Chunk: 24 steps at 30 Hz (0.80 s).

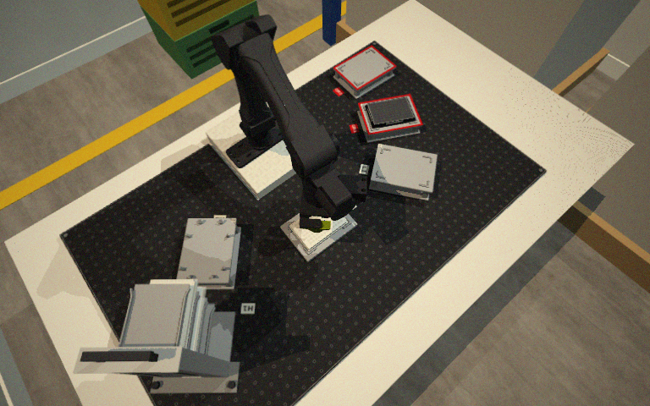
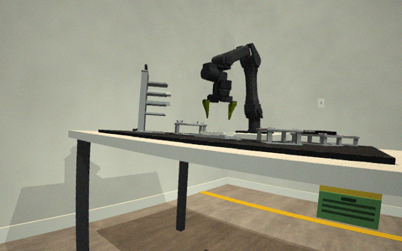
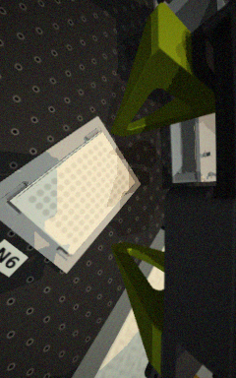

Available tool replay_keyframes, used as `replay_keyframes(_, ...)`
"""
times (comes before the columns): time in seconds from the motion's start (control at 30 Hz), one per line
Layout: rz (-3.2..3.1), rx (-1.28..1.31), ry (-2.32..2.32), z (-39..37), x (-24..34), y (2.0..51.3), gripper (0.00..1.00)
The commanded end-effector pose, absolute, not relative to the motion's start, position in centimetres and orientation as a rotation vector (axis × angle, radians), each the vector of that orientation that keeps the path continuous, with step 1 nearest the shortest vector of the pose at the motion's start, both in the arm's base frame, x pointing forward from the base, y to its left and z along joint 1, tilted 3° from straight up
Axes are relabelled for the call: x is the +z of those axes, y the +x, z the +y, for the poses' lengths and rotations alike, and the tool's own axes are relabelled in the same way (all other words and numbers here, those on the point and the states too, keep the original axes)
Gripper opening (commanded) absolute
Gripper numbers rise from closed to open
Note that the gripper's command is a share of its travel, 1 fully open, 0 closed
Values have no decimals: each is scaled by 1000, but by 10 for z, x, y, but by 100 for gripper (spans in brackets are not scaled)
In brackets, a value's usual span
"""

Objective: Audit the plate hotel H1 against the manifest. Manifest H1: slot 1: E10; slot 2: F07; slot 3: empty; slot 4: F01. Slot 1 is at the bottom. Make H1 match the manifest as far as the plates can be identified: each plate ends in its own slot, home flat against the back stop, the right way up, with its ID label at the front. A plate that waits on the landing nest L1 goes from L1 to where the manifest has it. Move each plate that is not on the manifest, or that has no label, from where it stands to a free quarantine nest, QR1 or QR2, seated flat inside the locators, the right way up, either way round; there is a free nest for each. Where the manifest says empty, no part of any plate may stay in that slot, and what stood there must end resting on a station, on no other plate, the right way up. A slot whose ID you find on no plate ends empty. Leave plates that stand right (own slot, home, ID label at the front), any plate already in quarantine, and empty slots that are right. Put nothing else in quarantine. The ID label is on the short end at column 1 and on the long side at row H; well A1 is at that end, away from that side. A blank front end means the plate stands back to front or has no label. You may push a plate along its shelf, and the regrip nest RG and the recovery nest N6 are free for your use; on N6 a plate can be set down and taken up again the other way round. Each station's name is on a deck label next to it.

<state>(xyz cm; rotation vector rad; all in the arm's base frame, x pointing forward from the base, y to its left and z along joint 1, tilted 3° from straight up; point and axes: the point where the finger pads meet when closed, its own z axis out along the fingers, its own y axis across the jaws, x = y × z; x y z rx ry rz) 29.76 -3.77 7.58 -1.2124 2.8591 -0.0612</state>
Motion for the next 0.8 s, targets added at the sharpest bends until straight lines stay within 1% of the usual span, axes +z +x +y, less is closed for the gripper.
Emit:
replay_keyframes(0.0,2902,-62,-1068,-37,79,300,100)
replay_keyframes(0.77,3054,-45,-444,-37,79,300,100)
